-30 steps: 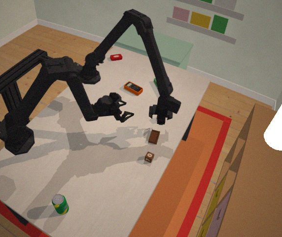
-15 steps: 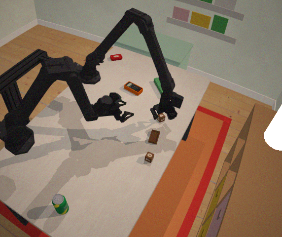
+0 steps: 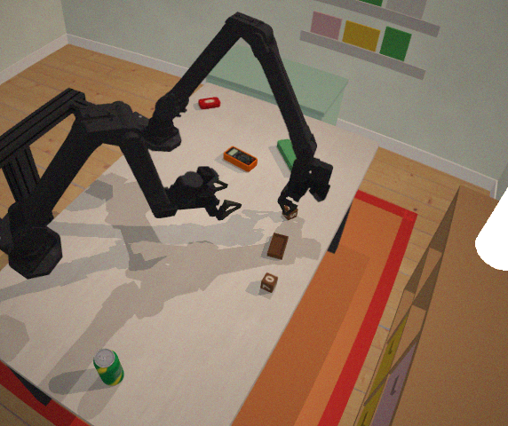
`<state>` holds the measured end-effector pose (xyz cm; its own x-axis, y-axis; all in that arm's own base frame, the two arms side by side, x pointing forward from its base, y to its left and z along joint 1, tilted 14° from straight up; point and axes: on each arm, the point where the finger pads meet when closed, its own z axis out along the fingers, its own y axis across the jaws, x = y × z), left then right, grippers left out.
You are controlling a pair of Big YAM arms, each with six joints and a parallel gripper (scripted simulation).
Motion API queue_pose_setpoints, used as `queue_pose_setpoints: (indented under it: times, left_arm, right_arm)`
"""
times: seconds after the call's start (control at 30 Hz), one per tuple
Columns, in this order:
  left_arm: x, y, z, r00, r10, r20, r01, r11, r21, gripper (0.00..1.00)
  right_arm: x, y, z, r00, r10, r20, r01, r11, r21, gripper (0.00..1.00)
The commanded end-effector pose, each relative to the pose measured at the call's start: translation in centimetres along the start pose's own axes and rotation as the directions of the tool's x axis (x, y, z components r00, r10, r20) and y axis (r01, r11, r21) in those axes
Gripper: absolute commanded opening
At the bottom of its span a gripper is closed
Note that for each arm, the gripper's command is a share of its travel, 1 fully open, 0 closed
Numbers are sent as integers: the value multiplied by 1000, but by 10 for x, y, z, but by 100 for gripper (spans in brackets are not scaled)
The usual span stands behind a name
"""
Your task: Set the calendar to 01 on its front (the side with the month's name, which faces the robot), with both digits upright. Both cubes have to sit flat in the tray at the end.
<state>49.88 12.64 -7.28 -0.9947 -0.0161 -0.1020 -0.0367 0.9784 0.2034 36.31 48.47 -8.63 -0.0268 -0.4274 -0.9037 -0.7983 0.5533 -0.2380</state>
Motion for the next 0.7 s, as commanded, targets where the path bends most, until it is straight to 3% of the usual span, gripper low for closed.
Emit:
queue_pose_setpoints:
  times: [0.0,0.13,0.2,0.27,0.37,0.67]
  left_arm:
    - [-1,18,-10,966,-256,30,256,967,10,100]
    - [-2,25,-11,908,-419,28,417,908,43,100]
    - [-2,25,-11,908,-419,28,417,908,43,100]
    - [3,26,-7,866,-500,11,499,865,53,100]
    - [0,34,-11,772,-636,4,633,769,86,100]
    - [5,47,-11,486,-871,-67,870,476,126,100]
  right_arm:
    - [-17,-6,5,999,4,32,-4,1000,11,100]
    - [-17,-6,5,999,4,32,-4,1000,11,100]
    - [-17,-6,5,999,4,32,-4,1000,11,100]
    - [-17,-6,5,999,4,32,-4,1000,11,100]
    - [-17,-6,5,999,4,32,-4,1000,11,100]
    - [-17,-6,5,999,4,32,-4,1000,11,100]
